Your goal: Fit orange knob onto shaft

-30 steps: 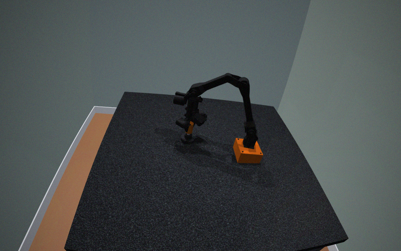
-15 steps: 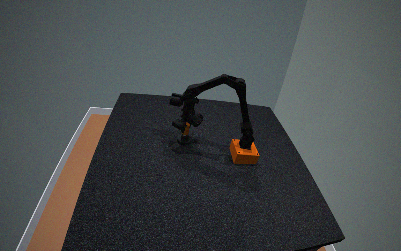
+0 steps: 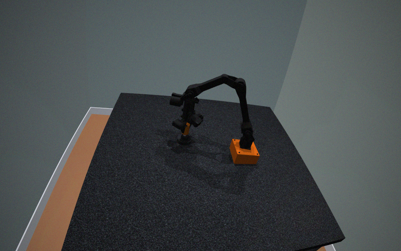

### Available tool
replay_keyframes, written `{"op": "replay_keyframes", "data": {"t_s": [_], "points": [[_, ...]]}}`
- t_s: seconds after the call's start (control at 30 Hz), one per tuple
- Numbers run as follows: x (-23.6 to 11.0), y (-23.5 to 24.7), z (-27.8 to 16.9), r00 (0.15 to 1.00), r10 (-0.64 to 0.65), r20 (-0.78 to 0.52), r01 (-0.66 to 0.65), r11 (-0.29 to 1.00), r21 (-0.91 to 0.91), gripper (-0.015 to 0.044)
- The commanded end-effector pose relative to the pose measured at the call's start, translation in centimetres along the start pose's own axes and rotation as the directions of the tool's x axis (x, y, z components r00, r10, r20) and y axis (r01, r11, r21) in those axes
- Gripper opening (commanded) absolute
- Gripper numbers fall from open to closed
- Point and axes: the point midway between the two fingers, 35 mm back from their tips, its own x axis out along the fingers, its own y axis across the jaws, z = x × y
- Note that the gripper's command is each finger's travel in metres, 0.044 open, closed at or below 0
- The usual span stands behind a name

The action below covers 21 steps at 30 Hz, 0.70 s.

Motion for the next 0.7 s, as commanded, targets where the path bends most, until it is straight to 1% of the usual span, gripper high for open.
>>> {"op": "replay_keyframes", "data": {"t_s": [0.0, 0.37, 0.5, 0.67], "points": [[0.03, -0.01, -0.05, 1.000, 0.001, -0.003, -0.001, 1.000, 0.007, 0.0000], [-0.69, 0.01, 0.08, 1.000, 0.001, -0.003, -0.001, 1.000, 0.009, 0.0000], [-0.72, 0.02, 0.30, 1.000, 0.001, -0.002, -0.001, 0.999, -0.044, 0.0000], [-0.25, 0.06, 0.32, 1.000, 0.001, -0.002, -0.001, 0.999, -0.044, 0.0000]]}}
